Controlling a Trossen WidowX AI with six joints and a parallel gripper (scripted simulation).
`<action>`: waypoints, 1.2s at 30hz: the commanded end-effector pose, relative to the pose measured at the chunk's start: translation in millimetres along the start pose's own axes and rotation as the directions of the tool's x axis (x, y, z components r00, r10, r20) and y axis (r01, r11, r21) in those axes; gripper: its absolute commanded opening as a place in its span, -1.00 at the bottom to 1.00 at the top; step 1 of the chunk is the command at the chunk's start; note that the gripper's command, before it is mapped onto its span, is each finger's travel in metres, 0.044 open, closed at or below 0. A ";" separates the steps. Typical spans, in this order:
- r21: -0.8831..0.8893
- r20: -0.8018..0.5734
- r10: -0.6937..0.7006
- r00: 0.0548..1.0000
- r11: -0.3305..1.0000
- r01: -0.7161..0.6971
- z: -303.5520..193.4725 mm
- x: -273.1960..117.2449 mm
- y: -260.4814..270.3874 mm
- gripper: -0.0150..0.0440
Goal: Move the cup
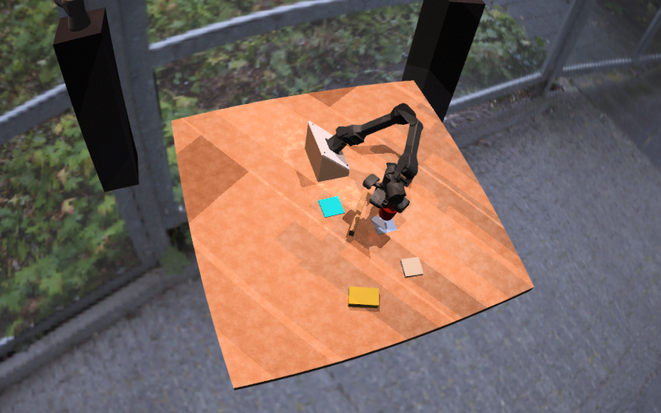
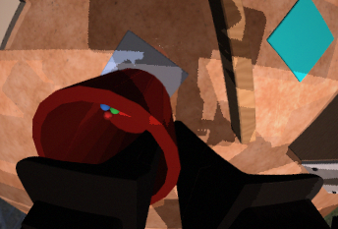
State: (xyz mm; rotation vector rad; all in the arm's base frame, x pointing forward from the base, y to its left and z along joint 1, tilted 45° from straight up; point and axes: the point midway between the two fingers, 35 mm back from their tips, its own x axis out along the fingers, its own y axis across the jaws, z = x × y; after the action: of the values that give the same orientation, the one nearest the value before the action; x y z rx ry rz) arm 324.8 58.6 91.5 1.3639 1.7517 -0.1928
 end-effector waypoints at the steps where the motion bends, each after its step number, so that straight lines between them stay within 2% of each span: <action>1: -0.004 0.003 -0.001 1.000 1.000 0.001 -0.1 -4.0 0.0 -0.49; 20: -0.001 0.000 0.000 1.000 1.000 0.000 0.7 -1.5 -2.3 -0.49; 36: -0.003 0.004 -0.003 1.000 1.000 0.003 17.2 -2.5 -38.6 -0.49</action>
State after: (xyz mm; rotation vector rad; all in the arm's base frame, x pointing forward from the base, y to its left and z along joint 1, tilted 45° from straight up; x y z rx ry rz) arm 306.1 37.6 73.7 1.3593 1.7520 -0.1902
